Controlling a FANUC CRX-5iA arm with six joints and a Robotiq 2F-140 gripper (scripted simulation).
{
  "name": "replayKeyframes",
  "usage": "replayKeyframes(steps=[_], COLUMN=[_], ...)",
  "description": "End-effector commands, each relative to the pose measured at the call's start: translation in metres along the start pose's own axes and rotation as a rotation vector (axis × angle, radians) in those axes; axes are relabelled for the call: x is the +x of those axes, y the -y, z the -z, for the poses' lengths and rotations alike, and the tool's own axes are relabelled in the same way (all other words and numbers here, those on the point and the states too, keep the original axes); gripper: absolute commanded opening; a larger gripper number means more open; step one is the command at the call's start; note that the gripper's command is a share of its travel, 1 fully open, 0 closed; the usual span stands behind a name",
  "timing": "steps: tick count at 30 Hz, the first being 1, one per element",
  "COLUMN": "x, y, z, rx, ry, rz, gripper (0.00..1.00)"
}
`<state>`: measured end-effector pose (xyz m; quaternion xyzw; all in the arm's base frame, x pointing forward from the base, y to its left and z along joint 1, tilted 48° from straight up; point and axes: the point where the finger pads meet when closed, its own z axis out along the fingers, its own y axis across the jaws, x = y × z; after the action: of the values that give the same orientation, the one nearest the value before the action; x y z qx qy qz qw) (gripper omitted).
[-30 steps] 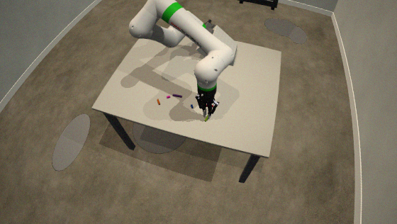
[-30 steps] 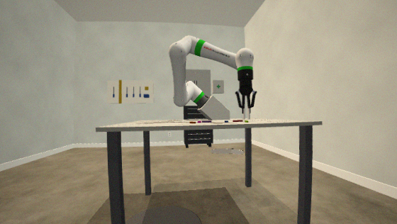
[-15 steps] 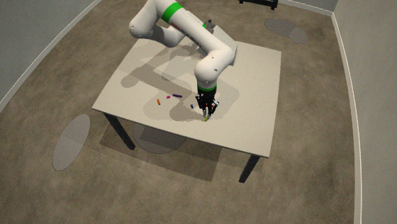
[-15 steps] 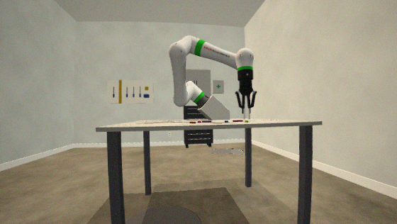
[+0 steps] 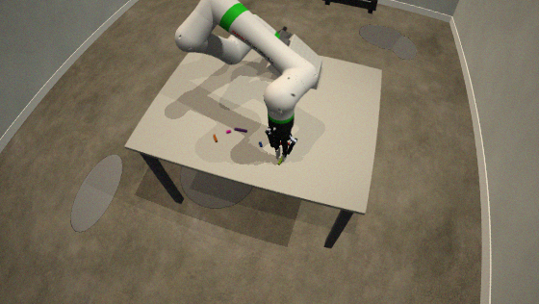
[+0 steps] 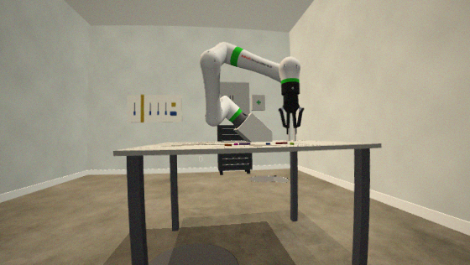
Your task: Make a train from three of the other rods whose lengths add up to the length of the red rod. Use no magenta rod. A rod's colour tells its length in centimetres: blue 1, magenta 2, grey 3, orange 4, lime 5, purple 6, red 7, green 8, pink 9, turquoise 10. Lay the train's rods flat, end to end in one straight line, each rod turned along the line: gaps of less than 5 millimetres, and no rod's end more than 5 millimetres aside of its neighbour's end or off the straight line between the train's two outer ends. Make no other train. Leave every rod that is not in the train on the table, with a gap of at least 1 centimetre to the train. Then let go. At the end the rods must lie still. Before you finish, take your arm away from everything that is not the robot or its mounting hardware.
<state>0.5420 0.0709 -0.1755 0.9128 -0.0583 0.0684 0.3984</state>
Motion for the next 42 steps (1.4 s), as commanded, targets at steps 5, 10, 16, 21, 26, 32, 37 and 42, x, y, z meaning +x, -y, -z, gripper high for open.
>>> replayKeyframes(steps=[5, 10, 16, 21, 26, 32, 37, 42], x=[0.000, 0.000, 0.000, 0.000, 0.000, 0.000, 0.000, 0.000], y=[0.000, 0.000, 0.000, 0.000, 0.000, 0.000, 0.000, 0.000], z=[0.000, -0.003, -0.007, -0.012, -0.016, -0.017, -0.017, -0.017], rx=[0.000, 0.000, 0.000, 0.000, 0.000, 0.000, 0.000, 0.000], ry=[0.000, 0.000, 0.000, 0.000, 0.000, 0.000, 0.000, 0.000], rz=[0.000, 0.000, 0.000, 0.000, 0.000, 0.000, 0.000, 0.000], gripper=[0.15, 0.15, 0.15, 0.15, 0.15, 0.15, 0.15, 0.15])
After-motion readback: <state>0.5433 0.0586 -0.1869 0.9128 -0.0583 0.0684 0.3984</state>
